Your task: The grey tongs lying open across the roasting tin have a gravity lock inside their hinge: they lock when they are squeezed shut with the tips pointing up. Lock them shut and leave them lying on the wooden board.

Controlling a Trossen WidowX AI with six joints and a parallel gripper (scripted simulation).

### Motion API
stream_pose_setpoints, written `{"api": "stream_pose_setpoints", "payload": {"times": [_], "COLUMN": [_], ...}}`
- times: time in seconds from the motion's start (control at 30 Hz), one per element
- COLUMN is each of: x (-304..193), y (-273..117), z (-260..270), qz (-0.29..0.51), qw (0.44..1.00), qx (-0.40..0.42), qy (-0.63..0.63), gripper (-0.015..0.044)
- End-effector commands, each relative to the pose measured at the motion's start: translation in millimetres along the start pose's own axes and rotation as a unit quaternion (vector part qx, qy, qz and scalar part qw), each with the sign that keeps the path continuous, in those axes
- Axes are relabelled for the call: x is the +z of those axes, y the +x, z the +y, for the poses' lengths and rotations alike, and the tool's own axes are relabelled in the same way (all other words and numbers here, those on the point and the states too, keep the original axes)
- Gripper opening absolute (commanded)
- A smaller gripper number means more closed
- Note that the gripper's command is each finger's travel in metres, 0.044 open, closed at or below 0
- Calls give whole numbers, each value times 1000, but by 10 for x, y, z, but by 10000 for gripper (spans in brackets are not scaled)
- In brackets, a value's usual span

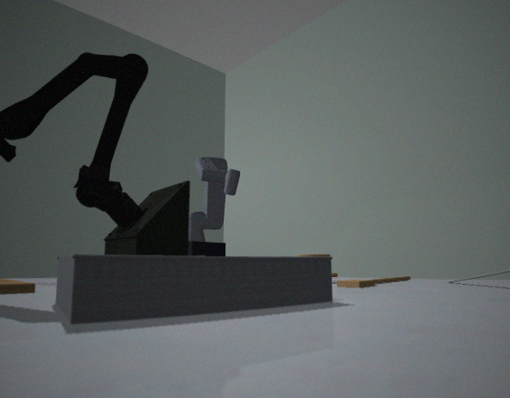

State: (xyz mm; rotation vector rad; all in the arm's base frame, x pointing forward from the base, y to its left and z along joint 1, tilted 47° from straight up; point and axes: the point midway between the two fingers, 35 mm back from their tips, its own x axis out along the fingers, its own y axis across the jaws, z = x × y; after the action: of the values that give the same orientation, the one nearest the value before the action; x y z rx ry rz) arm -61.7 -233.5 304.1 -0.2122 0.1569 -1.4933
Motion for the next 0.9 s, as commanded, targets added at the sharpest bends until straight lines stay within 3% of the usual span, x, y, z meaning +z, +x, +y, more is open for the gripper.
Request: {"api": "stream_pose_setpoints", "payload": {"times": [0.0, 0.87], "x": [-22, -53], "y": [-75, -117], "z": [57, 90], "qz": [-28, -41], "qw": [999, 999], "qx": [9, 15], "qy": [-18, -29], "gripper": [-150, -150]}}
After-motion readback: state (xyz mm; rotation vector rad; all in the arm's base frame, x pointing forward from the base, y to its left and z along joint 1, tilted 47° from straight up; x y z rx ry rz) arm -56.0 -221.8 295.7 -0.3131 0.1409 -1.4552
